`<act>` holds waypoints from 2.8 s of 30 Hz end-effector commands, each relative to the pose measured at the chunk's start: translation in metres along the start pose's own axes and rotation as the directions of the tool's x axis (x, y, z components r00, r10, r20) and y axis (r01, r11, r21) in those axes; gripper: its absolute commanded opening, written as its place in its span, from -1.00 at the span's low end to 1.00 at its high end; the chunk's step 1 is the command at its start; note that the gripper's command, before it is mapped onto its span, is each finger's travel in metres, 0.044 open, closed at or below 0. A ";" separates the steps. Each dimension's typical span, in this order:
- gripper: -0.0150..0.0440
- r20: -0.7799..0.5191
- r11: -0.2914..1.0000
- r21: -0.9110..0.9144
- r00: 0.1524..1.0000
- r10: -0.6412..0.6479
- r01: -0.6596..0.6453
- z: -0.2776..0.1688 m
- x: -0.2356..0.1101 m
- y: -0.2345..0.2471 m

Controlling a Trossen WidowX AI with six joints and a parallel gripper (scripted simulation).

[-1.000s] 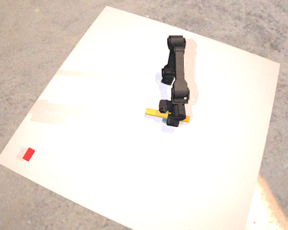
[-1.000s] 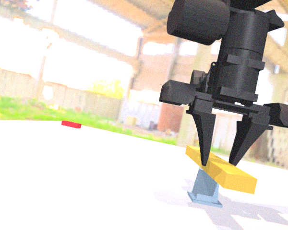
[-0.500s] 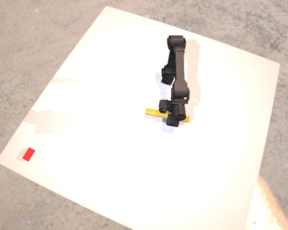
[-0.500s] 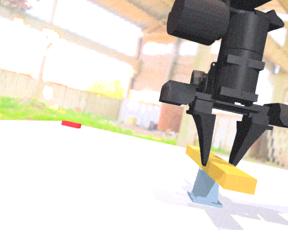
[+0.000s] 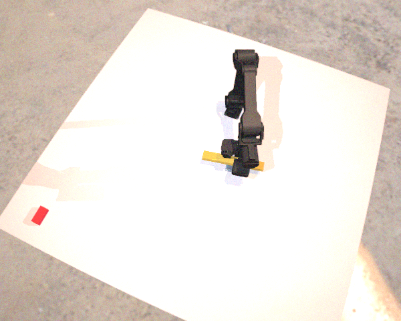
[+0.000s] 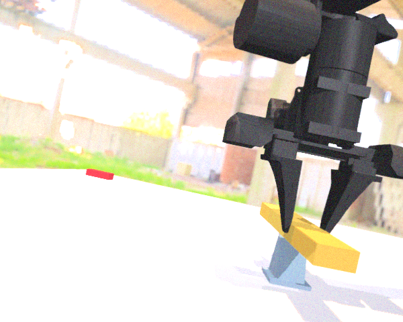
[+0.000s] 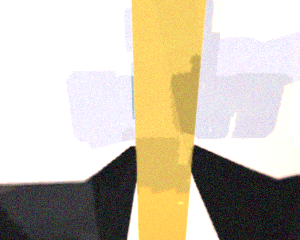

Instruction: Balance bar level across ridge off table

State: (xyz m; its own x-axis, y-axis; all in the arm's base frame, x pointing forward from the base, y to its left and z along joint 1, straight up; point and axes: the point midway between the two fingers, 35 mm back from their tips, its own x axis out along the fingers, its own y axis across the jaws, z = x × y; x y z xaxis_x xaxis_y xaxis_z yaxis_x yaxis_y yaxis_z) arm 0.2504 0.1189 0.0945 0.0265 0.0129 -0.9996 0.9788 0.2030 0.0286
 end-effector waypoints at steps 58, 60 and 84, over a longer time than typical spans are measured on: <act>0.22 0.000 1.000 0.000 1.000 0.000 0.000 0.000 0.000 0.000; 0.40 0.000 1.000 0.000 1.000 0.000 0.000 0.000 0.000 0.000; 1.00 0.000 1.000 0.000 1.000 0.000 0.000 0.000 -0.100 0.000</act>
State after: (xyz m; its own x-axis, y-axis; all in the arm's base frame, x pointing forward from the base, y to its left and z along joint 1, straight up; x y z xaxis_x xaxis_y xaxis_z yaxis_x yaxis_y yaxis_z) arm 0.2490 0.1183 0.1906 0.0305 0.0147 -0.9994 0.9787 0.2027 0.0328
